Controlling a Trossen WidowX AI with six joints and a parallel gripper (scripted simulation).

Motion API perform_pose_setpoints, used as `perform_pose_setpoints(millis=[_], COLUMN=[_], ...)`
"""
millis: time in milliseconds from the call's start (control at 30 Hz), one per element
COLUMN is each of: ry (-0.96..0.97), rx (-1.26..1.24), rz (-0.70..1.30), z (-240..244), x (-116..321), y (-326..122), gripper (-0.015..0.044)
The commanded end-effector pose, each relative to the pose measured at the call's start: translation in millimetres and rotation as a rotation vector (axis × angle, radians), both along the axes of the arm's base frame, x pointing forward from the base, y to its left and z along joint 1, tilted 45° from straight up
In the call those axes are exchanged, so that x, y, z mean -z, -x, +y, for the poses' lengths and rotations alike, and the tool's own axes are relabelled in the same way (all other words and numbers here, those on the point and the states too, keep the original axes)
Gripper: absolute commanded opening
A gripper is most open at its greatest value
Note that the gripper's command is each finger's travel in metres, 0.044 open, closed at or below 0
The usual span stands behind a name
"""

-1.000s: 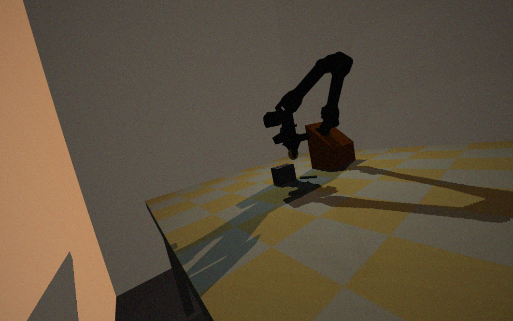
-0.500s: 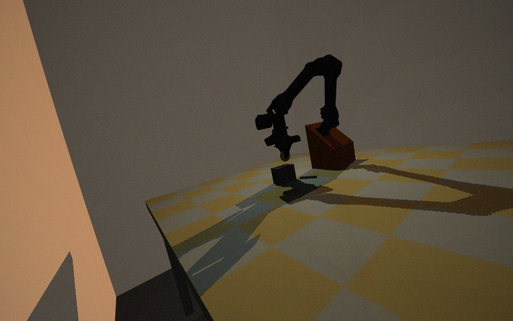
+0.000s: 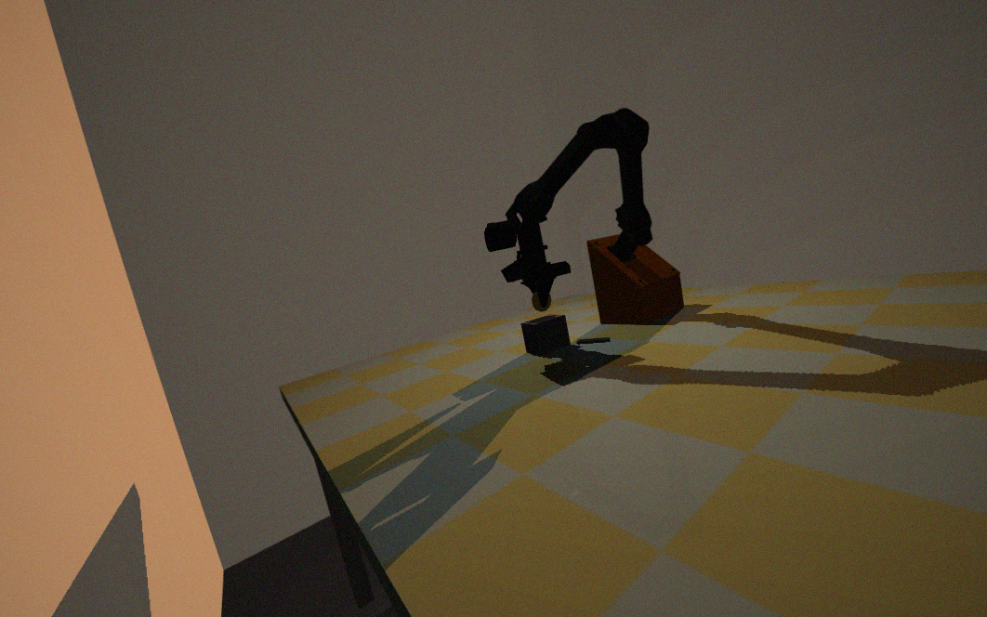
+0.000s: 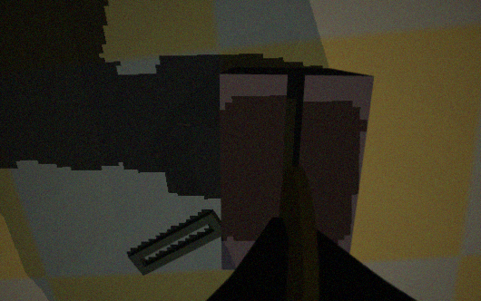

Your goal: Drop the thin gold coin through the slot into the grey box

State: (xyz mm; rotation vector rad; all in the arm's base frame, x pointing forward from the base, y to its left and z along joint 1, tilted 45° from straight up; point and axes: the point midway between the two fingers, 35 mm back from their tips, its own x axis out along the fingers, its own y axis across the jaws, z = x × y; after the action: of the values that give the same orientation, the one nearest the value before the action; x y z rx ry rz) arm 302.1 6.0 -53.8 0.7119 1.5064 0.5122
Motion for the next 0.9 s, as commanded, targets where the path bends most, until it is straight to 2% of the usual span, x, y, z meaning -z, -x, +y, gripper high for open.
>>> perform_pose_setpoints(millis=[0,867], ry=[-0.001,0.000], rx=[0.001,-0.011], rz=[0.003,-0.009], z=[0.5,-6.3], x=[-0.1,1.6], y=[1.2,-3.2], gripper=[0.0000,0.0000])
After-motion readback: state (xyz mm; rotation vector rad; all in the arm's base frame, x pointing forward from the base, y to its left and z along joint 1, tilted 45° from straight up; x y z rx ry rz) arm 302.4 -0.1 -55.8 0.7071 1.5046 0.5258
